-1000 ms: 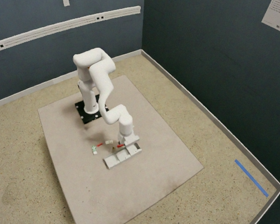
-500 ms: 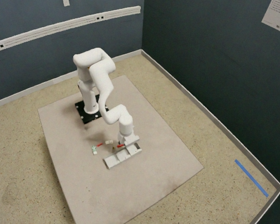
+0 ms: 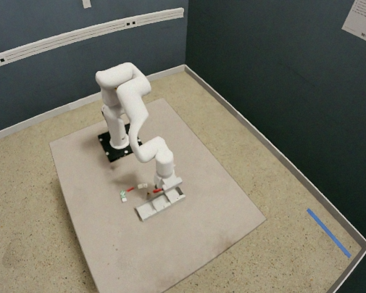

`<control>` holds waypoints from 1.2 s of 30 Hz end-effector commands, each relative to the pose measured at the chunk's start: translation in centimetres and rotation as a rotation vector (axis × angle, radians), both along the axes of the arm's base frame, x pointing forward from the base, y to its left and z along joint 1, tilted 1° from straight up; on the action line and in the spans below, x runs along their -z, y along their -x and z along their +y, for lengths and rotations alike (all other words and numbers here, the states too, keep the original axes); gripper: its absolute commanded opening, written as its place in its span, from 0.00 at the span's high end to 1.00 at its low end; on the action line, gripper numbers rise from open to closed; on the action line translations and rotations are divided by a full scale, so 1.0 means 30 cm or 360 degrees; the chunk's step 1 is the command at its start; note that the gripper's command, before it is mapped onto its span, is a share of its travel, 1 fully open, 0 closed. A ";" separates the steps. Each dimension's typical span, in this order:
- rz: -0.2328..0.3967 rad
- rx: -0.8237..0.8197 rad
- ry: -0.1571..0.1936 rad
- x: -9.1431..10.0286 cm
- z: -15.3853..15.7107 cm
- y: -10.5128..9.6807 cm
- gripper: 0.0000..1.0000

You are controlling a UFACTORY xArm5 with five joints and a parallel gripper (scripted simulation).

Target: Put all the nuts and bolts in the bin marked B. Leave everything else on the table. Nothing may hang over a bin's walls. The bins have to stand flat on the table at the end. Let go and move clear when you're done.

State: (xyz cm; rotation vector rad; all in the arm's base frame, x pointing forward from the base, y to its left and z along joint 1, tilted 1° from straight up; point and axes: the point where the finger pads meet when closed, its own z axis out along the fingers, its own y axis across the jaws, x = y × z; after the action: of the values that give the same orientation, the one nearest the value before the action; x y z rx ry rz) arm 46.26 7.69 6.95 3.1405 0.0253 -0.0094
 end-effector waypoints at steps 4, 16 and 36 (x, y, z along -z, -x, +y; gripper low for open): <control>-0.0002 0.0000 -0.0027 -0.005 0.001 -0.005 0.91; -0.0002 0.0000 -0.0027 -0.144 -0.001 -0.005 0.91; -0.0003 0.0000 -0.0027 -0.421 -0.006 -0.007 0.91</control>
State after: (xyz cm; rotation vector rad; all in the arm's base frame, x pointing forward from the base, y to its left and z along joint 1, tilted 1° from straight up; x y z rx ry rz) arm 46.35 7.50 19.30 3.1405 0.0252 -0.0095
